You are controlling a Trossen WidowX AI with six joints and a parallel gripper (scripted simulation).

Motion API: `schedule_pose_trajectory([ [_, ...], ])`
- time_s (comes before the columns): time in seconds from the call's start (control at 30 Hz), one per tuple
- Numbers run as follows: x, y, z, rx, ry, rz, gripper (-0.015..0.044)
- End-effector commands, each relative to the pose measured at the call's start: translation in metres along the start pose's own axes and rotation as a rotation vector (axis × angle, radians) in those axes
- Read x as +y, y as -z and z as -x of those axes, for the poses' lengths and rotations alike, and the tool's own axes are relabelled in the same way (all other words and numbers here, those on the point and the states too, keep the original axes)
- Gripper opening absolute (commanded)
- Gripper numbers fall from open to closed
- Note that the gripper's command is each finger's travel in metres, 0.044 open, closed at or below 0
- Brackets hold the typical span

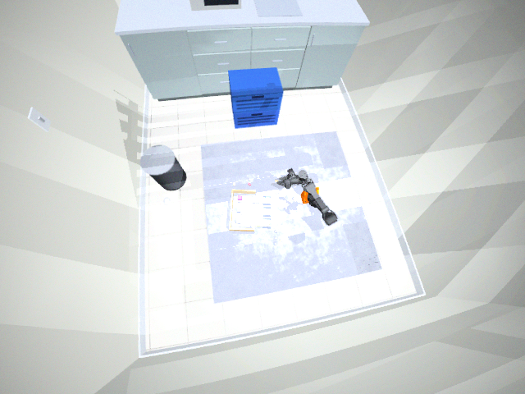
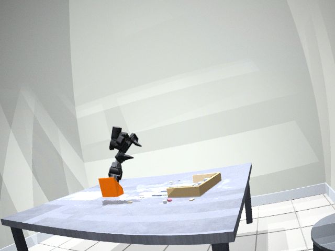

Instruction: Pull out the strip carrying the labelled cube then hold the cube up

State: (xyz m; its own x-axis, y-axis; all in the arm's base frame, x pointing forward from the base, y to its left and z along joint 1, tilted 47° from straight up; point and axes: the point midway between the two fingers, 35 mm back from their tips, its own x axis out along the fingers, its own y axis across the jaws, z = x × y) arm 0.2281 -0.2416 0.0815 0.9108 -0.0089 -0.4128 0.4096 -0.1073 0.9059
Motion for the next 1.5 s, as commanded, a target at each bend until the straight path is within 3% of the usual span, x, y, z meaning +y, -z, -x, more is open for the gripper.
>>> schedule_pose_trajectory([
  [0.0, 0.032, 0.06, -0.032, 0.193, -0.068, 0.507, 0.04],
  [0.2, 0.052, 0.117, -0.051, 0.342, -0.184, 0.922, 0.04],
  [0.8, 0.052, 0.118, -0.051, 0.344, -0.186, 0.928, 0.04],
  [0.9, 0.052, 0.12, -0.062, 0.397, -0.145, 0.908, 0.0321],
  [1.3, 0.034, 0.171, -0.127, 0.897, 0.226, 0.798, 0.0006],
  [1.47, 0.025, 0.203, -0.134, 1.127, 0.387, 0.771, 0.0],
])
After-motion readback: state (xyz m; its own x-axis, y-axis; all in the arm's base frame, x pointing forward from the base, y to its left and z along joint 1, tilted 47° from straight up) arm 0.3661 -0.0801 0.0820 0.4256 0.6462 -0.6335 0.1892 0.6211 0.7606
